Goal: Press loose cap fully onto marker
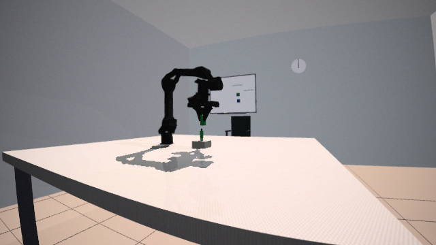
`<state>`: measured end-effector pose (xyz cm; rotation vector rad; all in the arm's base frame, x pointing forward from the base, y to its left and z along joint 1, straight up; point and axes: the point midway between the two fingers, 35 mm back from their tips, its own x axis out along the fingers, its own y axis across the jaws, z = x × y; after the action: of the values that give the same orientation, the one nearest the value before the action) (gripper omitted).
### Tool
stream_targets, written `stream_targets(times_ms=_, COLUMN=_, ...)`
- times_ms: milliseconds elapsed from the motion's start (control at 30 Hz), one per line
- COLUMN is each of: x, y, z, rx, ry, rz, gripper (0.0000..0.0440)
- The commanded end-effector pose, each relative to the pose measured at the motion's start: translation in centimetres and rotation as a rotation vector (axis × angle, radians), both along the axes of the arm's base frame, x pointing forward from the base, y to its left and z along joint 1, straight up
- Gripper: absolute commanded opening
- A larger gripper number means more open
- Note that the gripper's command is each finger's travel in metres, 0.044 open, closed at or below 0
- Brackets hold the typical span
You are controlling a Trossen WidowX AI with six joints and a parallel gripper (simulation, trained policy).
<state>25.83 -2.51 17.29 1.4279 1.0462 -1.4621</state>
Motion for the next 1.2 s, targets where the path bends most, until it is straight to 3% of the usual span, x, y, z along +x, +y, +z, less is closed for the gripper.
stream_targets(times_ms=0, x=-0.2, y=-0.4, z=0.0, rx=0.005, ry=0.010, rz=-0.014, gripper=0.0048)
stream_targets(times_ms=1167, x=-0.5, y=-0.7, z=-6.8, rx=0.057, ry=0.102, rz=-0.025, gripper=0.0014)
